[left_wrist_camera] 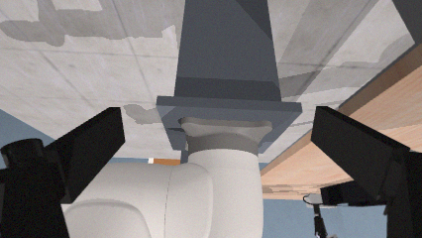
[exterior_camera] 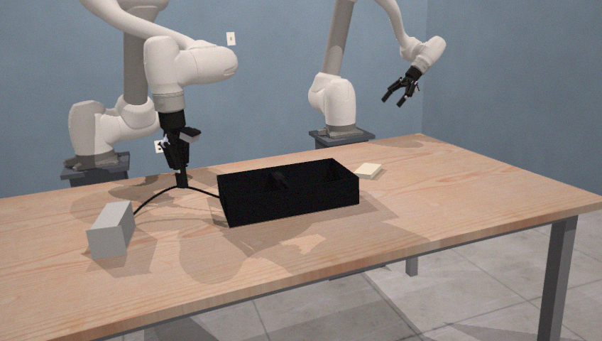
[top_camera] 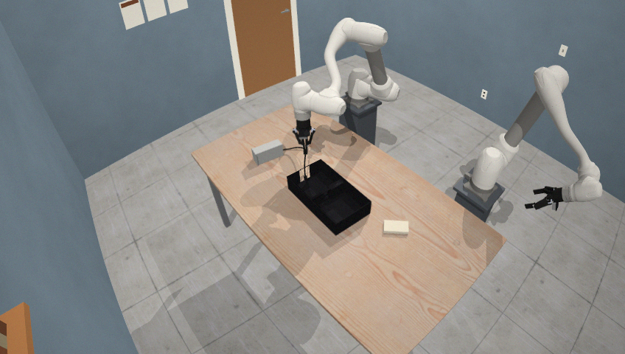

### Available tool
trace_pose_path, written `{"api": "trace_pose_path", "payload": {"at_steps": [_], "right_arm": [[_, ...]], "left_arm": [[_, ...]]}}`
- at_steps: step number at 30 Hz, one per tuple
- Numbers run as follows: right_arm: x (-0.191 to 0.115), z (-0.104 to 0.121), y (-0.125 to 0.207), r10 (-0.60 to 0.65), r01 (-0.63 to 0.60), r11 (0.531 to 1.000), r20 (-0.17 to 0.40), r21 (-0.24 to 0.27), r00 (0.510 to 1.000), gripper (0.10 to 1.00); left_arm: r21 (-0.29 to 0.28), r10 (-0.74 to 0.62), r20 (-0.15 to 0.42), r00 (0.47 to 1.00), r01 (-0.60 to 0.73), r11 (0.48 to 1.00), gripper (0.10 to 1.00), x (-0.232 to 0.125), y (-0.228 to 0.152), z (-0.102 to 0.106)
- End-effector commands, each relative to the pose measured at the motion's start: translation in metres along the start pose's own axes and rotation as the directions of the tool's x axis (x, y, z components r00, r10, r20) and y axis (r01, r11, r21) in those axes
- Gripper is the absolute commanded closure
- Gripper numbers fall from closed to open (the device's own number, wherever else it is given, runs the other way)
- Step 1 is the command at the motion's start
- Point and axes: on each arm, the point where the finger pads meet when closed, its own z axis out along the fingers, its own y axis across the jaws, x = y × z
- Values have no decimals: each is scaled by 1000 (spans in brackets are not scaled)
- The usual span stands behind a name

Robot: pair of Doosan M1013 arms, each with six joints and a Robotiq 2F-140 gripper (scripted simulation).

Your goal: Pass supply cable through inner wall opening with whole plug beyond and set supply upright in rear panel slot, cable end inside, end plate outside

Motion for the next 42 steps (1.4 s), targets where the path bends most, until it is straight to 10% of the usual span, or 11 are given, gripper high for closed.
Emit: {"api": "trace_pose_path", "payload": {"at_steps": [1,42], "right_arm": [[4,-1,-1,2,-2,1000,-1,0,1000,999],[44,-2,-8,20,-20,1000,-1,0,1000,999]], "left_arm": [[0,0,-1,1000,0,1000,98,0,0,0],[0,0,-1,1000,0,1000,98,0,0,0]]}}
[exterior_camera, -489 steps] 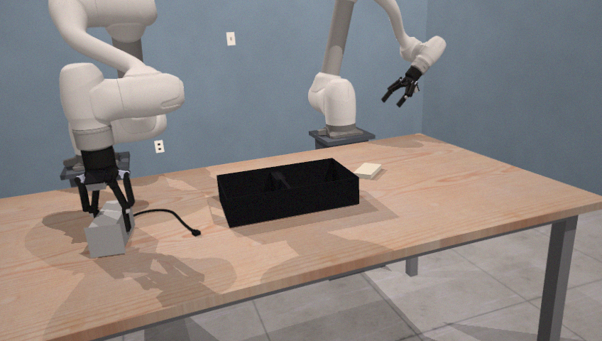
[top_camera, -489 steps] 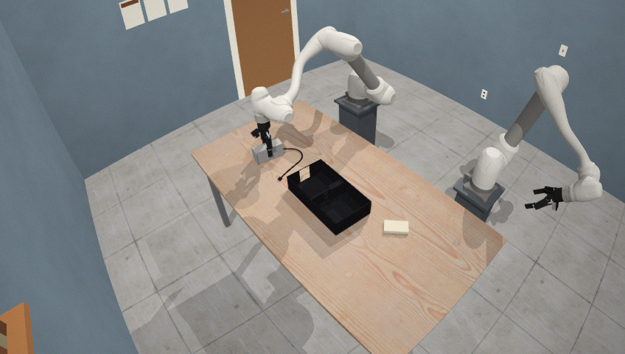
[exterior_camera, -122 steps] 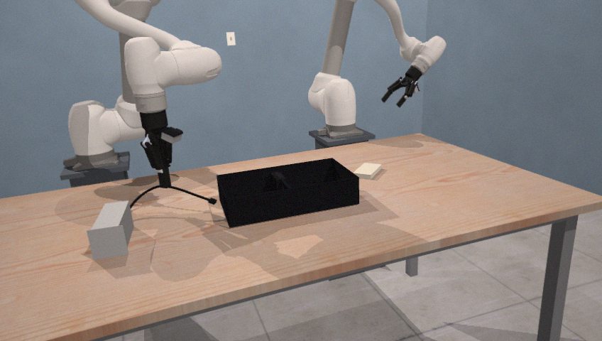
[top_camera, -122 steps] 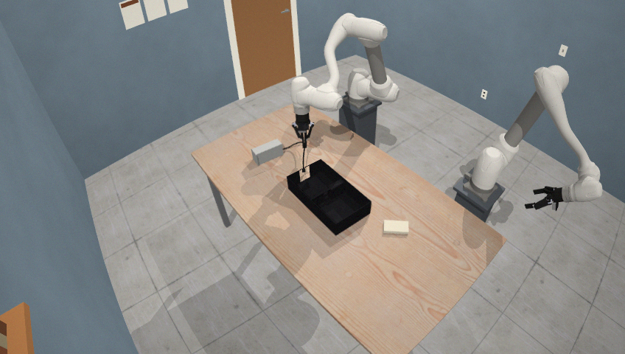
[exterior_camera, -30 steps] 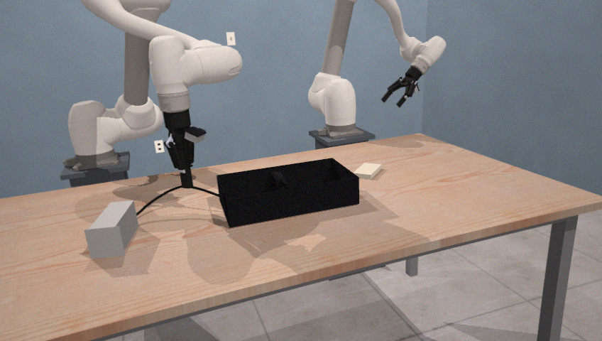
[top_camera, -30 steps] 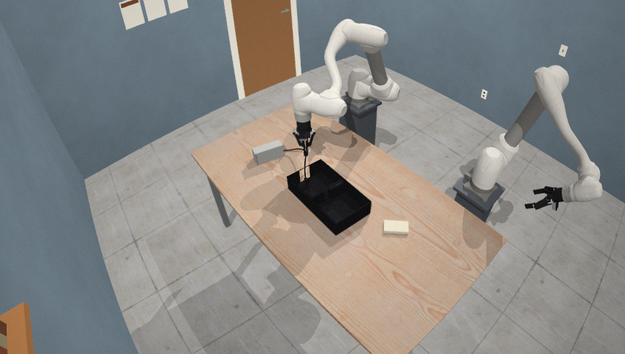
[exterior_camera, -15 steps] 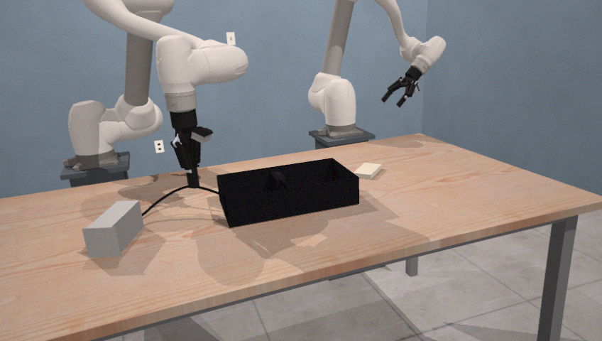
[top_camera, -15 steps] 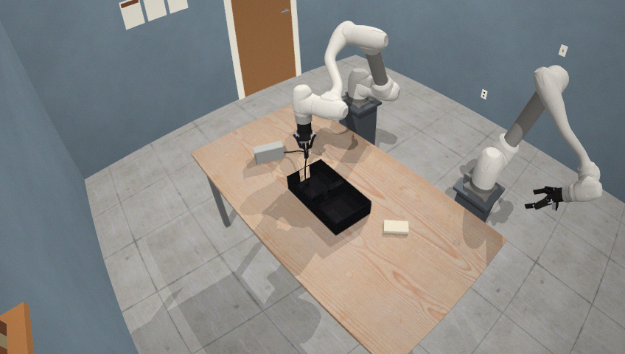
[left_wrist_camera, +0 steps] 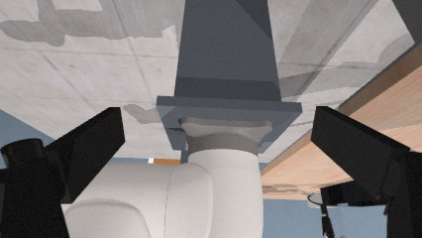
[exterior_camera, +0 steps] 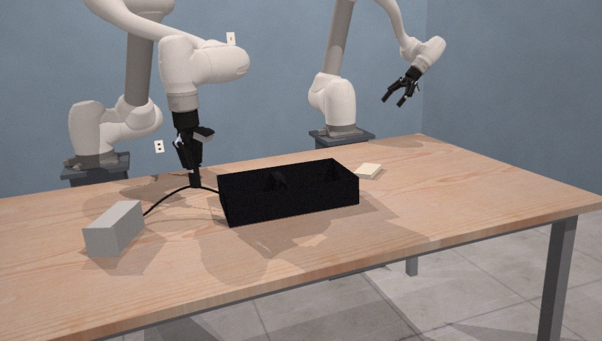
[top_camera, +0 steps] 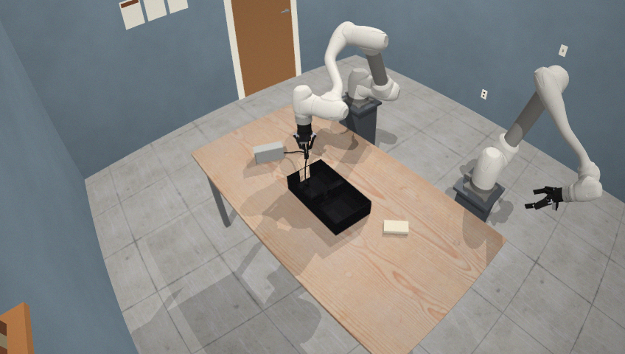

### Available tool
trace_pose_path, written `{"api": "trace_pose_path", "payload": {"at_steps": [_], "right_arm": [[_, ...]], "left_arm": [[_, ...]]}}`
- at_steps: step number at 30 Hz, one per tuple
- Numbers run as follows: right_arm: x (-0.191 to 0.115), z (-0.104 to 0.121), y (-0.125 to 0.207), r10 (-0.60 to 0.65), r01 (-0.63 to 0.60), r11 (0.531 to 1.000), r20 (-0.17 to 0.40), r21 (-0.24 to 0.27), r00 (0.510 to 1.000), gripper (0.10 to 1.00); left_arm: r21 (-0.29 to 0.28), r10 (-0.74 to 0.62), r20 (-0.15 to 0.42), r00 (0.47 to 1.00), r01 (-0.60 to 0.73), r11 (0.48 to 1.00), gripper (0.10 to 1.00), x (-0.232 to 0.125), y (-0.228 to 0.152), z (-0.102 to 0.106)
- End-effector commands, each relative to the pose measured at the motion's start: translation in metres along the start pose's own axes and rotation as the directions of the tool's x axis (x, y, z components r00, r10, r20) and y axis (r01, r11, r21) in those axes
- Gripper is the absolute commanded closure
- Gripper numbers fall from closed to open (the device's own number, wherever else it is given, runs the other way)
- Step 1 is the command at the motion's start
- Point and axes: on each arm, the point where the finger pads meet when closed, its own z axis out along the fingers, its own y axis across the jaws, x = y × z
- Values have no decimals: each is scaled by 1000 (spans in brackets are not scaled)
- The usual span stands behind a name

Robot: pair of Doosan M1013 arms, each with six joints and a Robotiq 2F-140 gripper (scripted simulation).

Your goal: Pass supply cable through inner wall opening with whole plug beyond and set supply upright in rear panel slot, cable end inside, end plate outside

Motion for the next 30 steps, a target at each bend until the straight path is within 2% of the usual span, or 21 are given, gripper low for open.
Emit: {"api": "trace_pose_path", "payload": {"at_steps": [1,16,30], "right_arm": [[0,-1,0,0,0,1000,-2,0,1000,999],[0,18,0,2,-2,1000,-2,0,1000,999],[0,23,0,2,-2,1000,-2,0,1000,999]], "left_arm": [[0,0,-1,1000,0,1000,98,0,0,0],[0,0,-1,1000,0,1000,98,0,0,0],[0,0,-1,1000,0,1000,98,0,0,0]]}}
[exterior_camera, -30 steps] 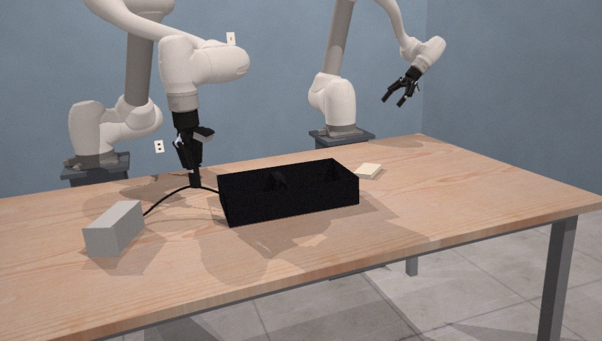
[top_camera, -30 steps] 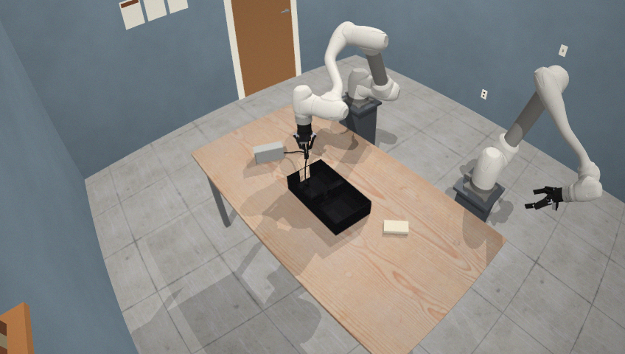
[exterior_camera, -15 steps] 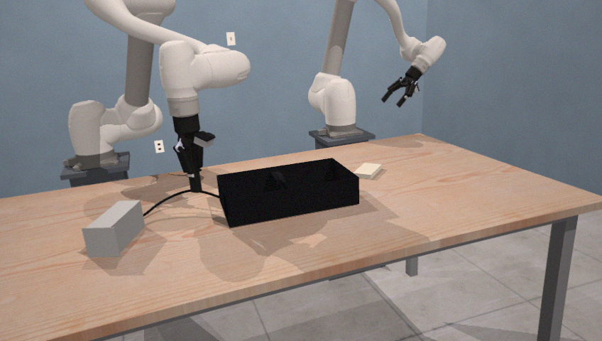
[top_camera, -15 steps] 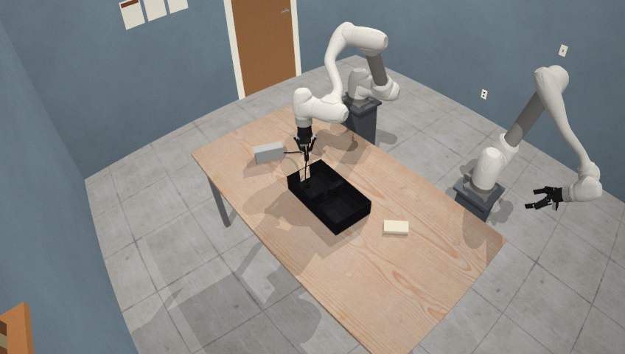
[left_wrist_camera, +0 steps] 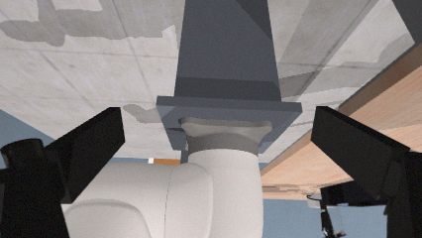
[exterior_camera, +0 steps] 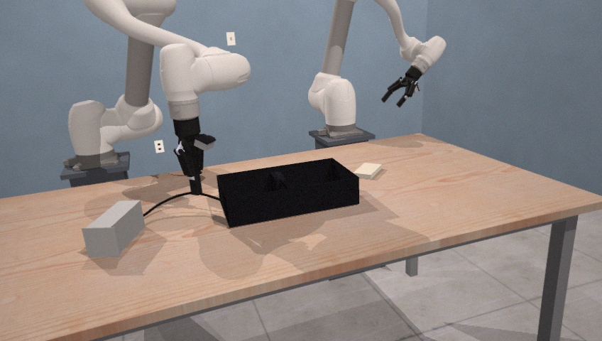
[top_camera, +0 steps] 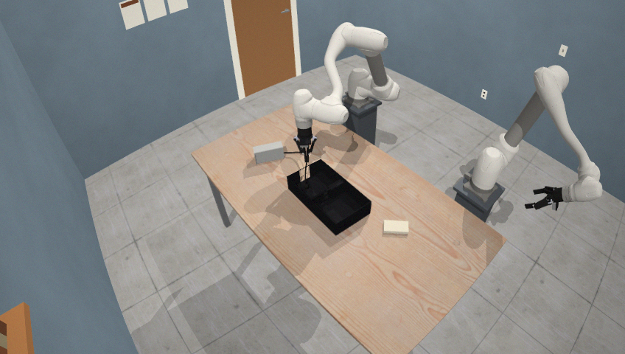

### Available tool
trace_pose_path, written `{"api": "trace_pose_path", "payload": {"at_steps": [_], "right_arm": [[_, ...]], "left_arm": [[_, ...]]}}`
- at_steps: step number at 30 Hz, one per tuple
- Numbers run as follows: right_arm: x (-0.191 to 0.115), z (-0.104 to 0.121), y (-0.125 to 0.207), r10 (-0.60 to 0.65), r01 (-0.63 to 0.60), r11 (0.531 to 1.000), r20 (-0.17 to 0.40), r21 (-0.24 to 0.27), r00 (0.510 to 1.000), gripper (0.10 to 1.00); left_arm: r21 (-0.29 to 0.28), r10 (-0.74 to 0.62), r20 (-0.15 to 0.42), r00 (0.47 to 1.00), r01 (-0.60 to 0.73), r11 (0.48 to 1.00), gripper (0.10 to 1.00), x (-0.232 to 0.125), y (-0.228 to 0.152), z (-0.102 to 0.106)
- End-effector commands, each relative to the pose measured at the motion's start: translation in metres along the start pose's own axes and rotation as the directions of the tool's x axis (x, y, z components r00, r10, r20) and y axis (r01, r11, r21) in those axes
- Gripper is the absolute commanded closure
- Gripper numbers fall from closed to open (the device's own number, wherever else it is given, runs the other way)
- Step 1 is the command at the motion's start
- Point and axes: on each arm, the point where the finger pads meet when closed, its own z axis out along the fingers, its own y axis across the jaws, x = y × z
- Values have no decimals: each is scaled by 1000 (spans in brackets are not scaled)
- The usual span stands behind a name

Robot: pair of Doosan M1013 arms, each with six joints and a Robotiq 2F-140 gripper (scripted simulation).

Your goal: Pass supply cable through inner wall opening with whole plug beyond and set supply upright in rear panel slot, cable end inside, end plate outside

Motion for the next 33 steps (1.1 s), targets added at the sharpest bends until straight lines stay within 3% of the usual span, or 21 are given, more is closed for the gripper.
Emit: {"api": "trace_pose_path", "payload": {"at_steps": [1,20,33], "right_arm": [[0,1,0,0,0,1000,-1,0,1000,999],[0,35,0,0,0,1000,-1,0,1000,999],[0,42,0,0,0,1000,-1,0,1000,999]], "left_arm": [[0,0,-1,1000,0,1000,98,0,0,0],[0,0,-1,1000,0,1000,98,0,0,0],[0,0,-1,1000,0,1000,98,0,0,0]]}}
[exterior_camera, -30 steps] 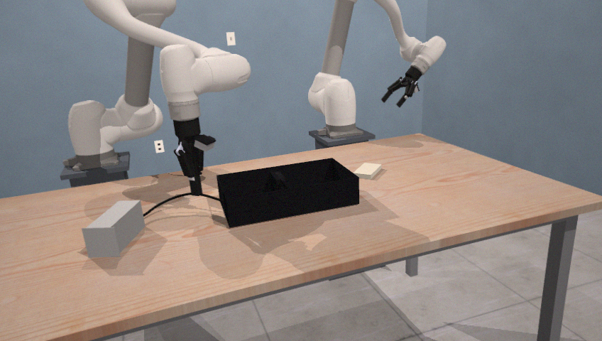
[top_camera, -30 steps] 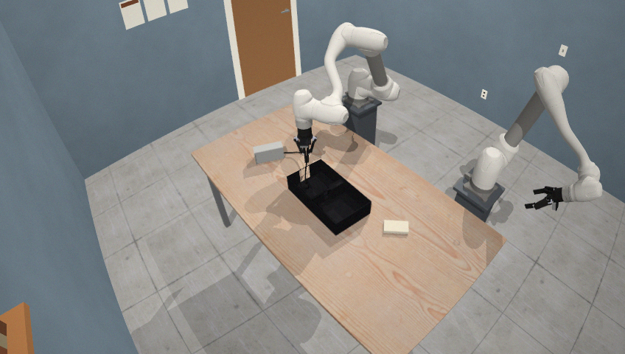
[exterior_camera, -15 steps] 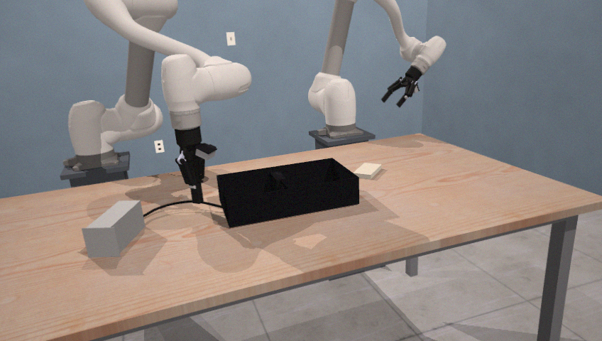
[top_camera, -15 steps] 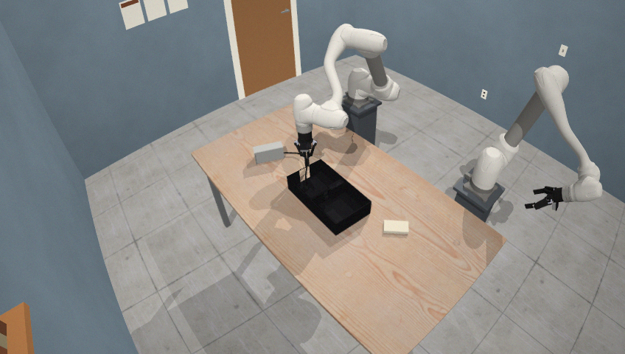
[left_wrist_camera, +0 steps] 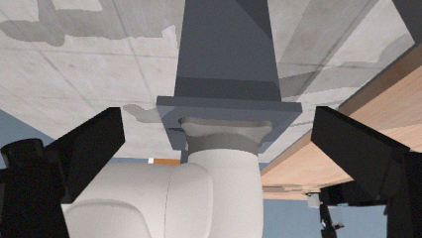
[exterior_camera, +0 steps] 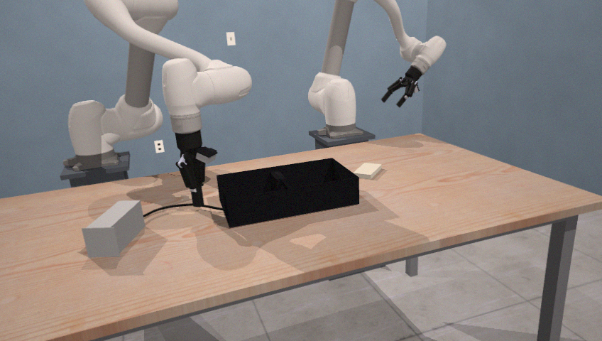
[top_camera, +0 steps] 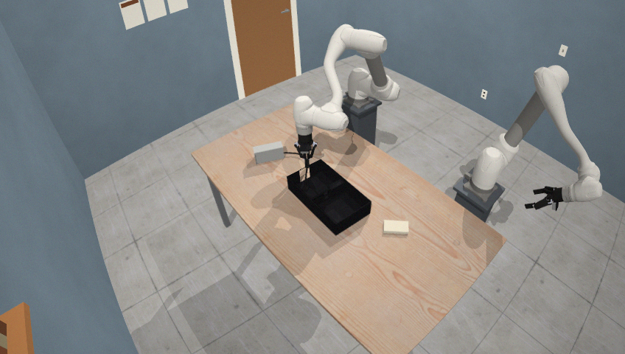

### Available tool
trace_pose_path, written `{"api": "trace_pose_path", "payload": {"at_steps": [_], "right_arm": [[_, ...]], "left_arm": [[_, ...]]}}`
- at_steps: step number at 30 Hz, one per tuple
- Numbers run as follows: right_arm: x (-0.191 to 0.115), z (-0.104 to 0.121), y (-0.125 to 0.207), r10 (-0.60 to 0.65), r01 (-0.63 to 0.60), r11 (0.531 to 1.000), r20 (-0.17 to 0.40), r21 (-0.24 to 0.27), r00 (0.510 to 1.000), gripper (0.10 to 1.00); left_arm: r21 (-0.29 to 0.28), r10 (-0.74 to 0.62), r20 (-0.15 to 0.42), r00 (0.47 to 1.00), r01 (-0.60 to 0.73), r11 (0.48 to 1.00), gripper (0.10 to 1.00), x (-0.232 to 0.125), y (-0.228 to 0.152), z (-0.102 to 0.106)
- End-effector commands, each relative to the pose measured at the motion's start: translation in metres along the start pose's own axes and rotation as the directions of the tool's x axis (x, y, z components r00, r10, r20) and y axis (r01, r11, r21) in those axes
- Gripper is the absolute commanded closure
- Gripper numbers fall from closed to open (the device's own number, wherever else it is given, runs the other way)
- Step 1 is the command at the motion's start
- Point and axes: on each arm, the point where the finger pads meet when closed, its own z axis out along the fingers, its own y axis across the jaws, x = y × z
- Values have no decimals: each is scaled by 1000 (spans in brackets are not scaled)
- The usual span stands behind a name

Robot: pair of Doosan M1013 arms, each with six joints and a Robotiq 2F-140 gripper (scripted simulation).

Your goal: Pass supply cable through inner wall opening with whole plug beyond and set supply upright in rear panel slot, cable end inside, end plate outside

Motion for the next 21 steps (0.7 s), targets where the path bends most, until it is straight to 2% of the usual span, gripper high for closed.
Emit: {"api": "trace_pose_path", "payload": {"at_steps": [1,7,8,21], "right_arm": [[0,4,0,0,0,1000,-1,0,1000,999],[0,7,0,0,0,1000,-1,0,1000,999],[0,7,0,0,0,1000,-1,0,1000,819],[0,7,0,0,0,1000,-1,0,1000,819]], "left_arm": [[0,0,-1,1000,0,1000,98,0,0,0],[0,0,-1,1000,0,1000,98,0,0,0],[0,0,-1,1000,0,1000,98,0,0,0],[0,0,-1,1000,0,1000,98,0,0,0]]}}
